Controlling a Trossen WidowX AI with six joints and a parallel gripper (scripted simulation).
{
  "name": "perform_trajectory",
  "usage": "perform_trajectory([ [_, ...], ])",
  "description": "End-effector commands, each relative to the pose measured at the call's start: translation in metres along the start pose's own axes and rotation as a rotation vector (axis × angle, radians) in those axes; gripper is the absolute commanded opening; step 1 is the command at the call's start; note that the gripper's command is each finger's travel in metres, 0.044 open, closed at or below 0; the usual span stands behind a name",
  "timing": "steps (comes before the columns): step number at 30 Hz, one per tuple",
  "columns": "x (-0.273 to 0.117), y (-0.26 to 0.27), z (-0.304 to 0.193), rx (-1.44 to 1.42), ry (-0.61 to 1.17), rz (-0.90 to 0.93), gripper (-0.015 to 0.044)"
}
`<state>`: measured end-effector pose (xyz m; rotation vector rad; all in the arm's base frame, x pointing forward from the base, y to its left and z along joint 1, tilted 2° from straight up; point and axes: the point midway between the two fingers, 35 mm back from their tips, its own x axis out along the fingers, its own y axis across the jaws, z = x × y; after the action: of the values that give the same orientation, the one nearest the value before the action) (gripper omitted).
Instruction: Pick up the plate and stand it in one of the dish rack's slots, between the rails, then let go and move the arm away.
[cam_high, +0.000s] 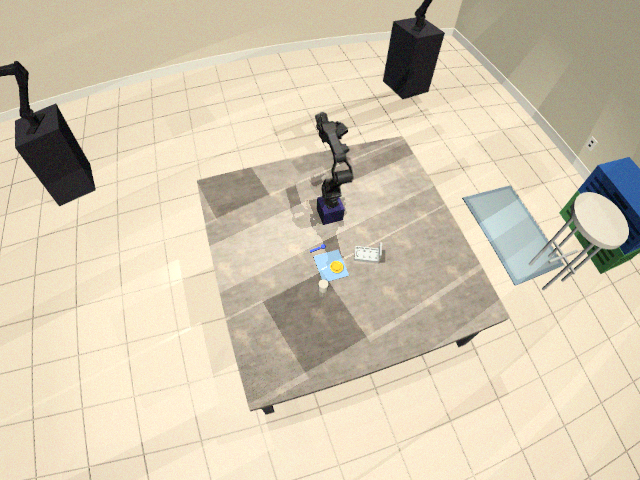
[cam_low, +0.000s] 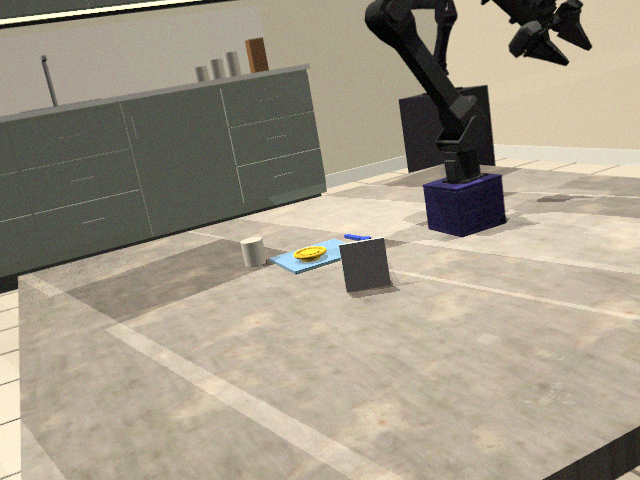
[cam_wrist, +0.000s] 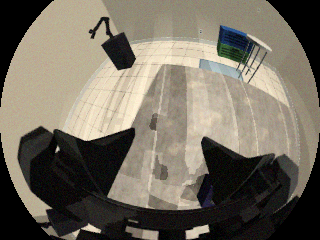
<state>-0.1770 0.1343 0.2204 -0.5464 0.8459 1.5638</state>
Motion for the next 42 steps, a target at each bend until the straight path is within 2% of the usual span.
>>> perform_trajectory([
  [1,0.000,0.000,0.000,0.001,0.000,-0.002,0.0400],
  [11,0.044,-0.041,0.036,0.142,0.028,-0.225,0.0400],
  [24,0.095,-0.164,0.081,0.377,0.133,-0.542,0.0400],
  [34,0.099,-0.274,0.075,0.641,0.247,-0.687,0.0400],
  [42,0.080,-0.361,0.049,0.805,0.324,-0.752,0.0400],
])
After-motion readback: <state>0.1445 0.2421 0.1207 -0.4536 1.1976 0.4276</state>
